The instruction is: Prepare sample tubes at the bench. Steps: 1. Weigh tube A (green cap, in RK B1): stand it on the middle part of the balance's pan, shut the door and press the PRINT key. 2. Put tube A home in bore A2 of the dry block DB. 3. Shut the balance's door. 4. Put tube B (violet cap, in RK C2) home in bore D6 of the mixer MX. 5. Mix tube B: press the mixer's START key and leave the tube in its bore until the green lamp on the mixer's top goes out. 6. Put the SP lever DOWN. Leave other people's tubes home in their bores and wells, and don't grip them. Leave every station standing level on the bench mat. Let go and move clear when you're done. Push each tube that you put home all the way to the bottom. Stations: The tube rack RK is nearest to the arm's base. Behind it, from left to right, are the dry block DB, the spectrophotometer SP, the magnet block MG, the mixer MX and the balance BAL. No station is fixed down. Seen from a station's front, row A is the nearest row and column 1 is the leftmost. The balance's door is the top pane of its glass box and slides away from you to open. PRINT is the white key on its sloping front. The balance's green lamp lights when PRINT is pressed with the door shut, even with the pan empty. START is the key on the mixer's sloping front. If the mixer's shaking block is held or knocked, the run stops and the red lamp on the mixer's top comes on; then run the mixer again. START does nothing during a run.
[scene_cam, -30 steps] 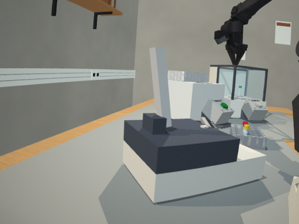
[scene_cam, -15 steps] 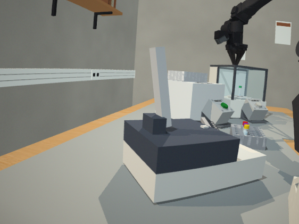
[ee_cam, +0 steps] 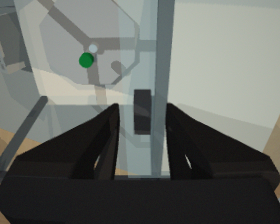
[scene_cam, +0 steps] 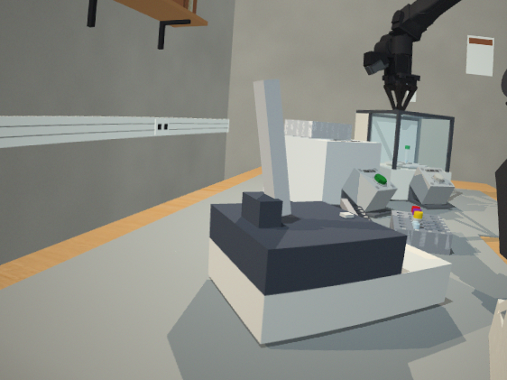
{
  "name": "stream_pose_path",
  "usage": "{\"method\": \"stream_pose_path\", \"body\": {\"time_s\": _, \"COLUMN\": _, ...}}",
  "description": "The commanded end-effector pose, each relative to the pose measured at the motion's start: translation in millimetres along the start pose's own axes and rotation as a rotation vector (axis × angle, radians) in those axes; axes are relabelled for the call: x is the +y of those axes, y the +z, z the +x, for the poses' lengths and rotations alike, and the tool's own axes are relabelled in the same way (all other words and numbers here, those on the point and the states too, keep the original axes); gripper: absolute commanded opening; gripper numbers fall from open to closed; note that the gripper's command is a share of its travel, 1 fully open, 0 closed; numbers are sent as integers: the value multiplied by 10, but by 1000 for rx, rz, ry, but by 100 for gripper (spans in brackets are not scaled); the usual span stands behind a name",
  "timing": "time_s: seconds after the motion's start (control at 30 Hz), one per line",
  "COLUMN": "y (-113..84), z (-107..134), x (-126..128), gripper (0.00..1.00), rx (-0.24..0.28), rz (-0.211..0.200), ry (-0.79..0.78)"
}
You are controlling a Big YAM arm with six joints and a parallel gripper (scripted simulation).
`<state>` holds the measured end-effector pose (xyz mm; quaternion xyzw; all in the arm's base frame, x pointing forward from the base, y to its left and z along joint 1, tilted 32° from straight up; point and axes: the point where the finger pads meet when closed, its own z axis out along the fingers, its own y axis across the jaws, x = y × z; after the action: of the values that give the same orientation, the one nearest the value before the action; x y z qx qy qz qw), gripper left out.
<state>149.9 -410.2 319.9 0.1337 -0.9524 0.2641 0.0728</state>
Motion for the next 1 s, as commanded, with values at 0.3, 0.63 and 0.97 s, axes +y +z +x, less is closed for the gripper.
{"method": "stream_pose_path", "body": {"time_s": 0.3, "y": -380, "z": 5, "x": -180, "gripper": 30, "rx": -14, "rz": 63, "ry": 18}}
{"method": "stream_pose_path", "body": {"time_s": 0.63, "y": -452, "z": -15, "x": -174, "gripper": 30, "rx": -13, "rz": 49, "ry": 14}}
{"method": "stream_pose_path", "body": {"time_s": 0.97, "y": -701, "z": 17, "x": -162, "gripper": 30, "rx": -15, "rz": 67, "ry": 20}}
